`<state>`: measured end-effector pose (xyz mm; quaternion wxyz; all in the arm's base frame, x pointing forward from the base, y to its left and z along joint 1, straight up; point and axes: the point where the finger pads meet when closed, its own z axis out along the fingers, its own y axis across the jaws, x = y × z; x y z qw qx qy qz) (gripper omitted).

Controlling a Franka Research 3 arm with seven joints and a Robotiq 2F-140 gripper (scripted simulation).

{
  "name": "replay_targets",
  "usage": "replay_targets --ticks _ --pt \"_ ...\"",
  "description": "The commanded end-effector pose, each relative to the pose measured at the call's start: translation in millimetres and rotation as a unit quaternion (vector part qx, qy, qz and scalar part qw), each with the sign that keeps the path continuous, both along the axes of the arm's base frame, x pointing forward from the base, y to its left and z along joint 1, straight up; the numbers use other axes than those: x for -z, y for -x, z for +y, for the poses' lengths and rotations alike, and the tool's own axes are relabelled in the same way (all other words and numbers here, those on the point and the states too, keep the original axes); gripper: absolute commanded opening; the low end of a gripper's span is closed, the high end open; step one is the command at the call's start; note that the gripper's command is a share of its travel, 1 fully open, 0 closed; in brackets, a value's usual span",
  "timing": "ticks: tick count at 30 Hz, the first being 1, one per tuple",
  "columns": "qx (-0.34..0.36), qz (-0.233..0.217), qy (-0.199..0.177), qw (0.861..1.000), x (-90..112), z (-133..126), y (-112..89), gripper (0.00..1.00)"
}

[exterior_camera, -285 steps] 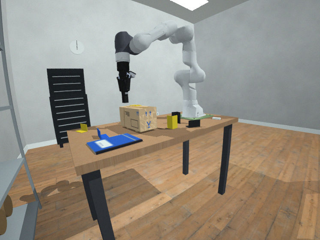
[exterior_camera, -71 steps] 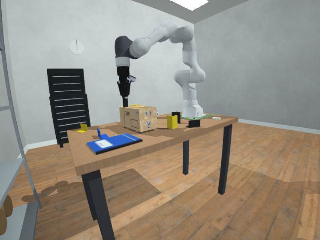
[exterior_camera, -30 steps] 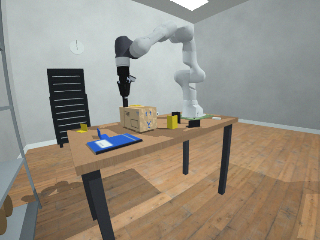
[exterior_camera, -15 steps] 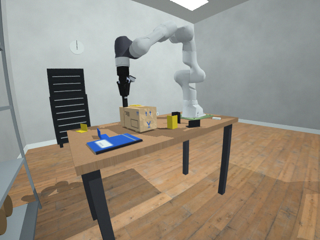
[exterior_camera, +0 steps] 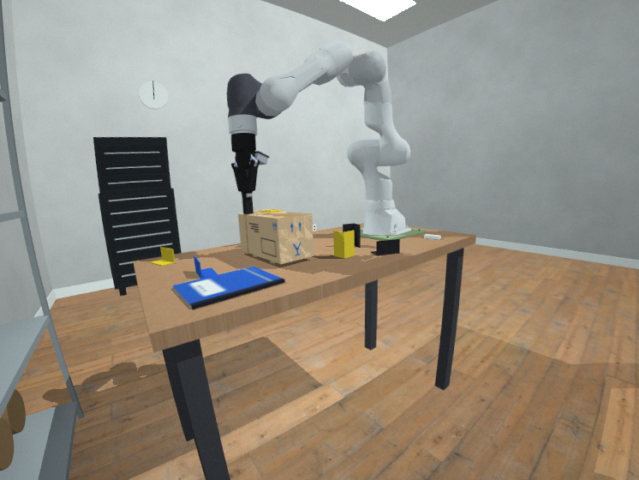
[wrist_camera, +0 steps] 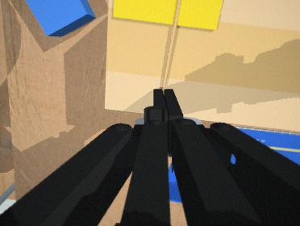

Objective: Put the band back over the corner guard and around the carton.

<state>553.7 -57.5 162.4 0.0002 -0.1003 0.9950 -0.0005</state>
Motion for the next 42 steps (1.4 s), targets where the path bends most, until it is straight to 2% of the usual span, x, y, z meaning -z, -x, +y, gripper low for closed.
replay_targets --ticks 1,18,19,42 --pt "-0.005 0.0 -0.001 1.0 -0.9 -4.6 -0.3 0.1" --pt "-0.005 0.0 -0.001 1.0 -0.9 -5.5 -0.4 0.1" --pt "-0.005 0.0 -0.001 1.0 -0.9 -5.5 -0.4 0.18" --pt "-0.005 0.0 -0.001 1.0 -0.9 -5.5 -0.4 0.18"
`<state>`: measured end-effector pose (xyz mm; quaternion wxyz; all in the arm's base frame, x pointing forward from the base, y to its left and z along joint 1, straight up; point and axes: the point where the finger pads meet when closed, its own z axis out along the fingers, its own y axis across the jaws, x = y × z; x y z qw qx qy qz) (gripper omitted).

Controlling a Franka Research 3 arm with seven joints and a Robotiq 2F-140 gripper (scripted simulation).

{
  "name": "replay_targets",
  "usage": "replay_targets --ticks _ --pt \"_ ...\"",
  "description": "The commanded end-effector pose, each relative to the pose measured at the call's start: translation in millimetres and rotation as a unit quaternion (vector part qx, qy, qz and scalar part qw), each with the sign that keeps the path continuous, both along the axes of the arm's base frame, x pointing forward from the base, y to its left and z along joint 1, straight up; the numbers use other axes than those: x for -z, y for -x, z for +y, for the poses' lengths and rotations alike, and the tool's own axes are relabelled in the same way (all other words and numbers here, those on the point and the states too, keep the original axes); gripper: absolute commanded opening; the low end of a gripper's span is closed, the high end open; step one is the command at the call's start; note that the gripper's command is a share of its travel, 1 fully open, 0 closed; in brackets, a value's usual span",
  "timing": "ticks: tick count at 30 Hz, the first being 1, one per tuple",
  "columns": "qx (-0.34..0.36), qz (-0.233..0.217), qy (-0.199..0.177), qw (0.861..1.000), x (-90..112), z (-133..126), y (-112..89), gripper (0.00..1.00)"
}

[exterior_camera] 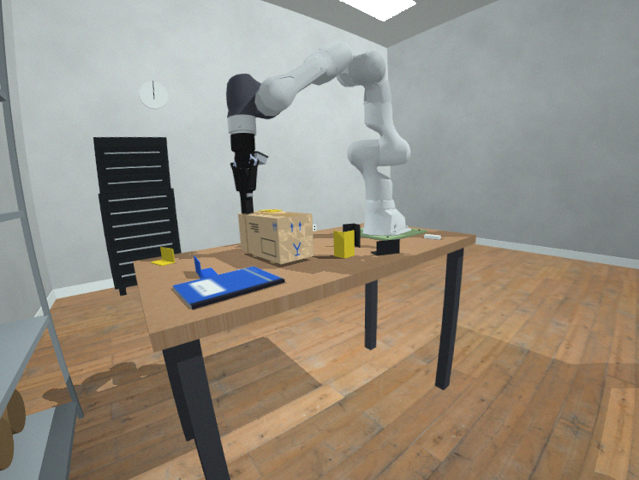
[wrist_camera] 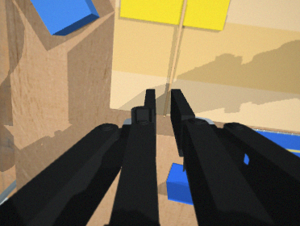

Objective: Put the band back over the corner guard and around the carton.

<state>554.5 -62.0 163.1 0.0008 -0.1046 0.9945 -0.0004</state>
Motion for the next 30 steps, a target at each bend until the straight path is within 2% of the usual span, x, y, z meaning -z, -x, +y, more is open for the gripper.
replay_targets --ticks 1,19,30 --pt "-0.001 0.001 0.0 1.0 -0.2 -1.0 0.4 0.18" --pt "-0.001 0.001 0.0 1.0 -1.1 -1.0 0.4 0.18" --pt "-0.001 0.001 0.0 1.0 -10.1 -1.0 0.4 0.18"
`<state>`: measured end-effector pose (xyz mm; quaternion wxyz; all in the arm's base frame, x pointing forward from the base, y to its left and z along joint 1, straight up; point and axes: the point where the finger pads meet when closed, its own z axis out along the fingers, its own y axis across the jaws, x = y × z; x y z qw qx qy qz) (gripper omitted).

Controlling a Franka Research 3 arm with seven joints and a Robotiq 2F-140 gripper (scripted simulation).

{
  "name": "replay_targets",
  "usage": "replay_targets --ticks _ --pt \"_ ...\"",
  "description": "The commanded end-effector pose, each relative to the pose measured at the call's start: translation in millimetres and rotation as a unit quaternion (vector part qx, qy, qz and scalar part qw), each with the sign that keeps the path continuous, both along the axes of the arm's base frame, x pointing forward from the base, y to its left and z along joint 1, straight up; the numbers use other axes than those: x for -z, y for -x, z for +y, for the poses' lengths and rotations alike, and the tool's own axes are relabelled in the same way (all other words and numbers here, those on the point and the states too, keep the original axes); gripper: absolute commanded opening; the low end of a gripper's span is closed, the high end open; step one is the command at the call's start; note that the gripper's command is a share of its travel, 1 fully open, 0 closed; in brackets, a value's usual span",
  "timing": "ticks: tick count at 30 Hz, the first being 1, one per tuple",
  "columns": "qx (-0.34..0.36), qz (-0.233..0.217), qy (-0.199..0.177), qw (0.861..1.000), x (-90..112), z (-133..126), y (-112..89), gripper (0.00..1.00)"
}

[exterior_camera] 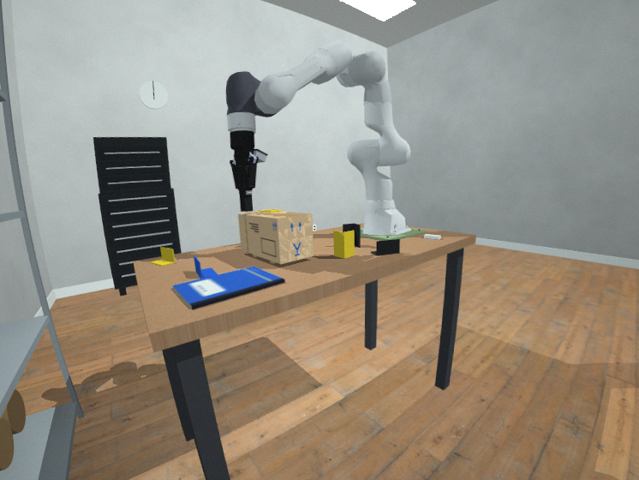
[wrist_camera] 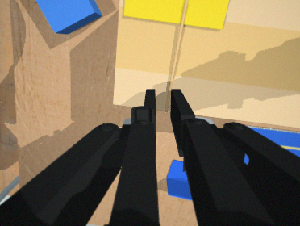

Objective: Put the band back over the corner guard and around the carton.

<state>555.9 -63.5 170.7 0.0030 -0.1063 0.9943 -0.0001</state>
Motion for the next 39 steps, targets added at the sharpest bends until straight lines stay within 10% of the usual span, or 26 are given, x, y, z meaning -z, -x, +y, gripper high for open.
replay_targets --ticks 1,39 --pt "0.001 0.003 0.0 1.0 -3 0 2 0.18" --pt "0.001 0.003 0.0 1.0 -69 0 2 0.18"
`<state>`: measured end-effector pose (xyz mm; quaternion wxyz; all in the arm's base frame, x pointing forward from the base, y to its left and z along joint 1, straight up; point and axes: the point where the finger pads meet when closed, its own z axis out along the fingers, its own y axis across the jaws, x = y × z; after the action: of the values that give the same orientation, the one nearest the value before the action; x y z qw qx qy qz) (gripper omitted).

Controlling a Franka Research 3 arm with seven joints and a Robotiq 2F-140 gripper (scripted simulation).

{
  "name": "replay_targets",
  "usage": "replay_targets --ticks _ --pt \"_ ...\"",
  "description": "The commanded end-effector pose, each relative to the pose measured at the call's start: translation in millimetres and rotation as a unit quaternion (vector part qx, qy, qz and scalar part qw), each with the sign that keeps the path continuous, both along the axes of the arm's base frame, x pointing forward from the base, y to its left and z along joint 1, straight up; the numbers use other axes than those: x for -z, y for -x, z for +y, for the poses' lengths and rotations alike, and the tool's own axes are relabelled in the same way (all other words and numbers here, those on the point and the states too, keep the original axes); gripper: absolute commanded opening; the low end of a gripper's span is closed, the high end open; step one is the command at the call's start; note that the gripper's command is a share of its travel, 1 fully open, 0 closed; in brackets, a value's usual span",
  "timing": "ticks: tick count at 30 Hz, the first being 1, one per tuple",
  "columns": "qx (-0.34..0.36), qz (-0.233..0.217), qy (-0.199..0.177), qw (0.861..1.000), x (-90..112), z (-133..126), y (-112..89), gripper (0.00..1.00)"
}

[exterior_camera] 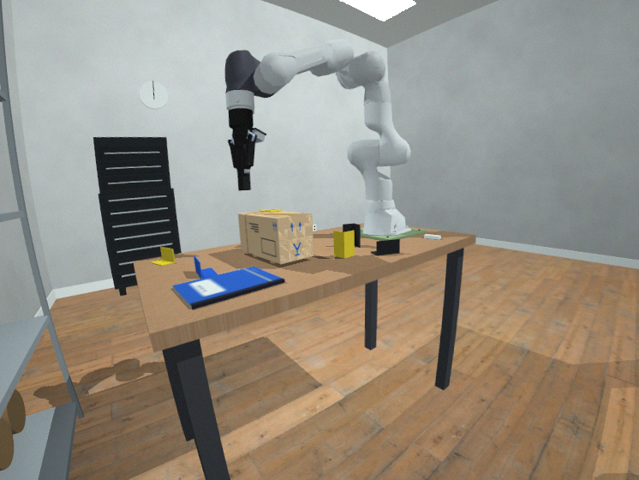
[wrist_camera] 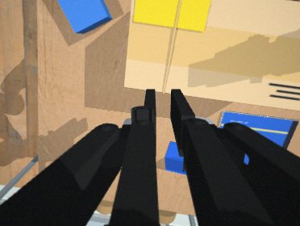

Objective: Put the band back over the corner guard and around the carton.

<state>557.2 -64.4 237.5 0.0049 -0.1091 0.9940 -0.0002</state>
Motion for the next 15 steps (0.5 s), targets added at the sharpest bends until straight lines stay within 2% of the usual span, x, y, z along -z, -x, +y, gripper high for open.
replay_targets --ticks 1,15 --pt "0.004 0.005 0.0 1.0 -2.6 1.4 3.1 0.18" --pt "0.004 0.005 0.0 1.0 -4.1 1.4 3.1 0.18"
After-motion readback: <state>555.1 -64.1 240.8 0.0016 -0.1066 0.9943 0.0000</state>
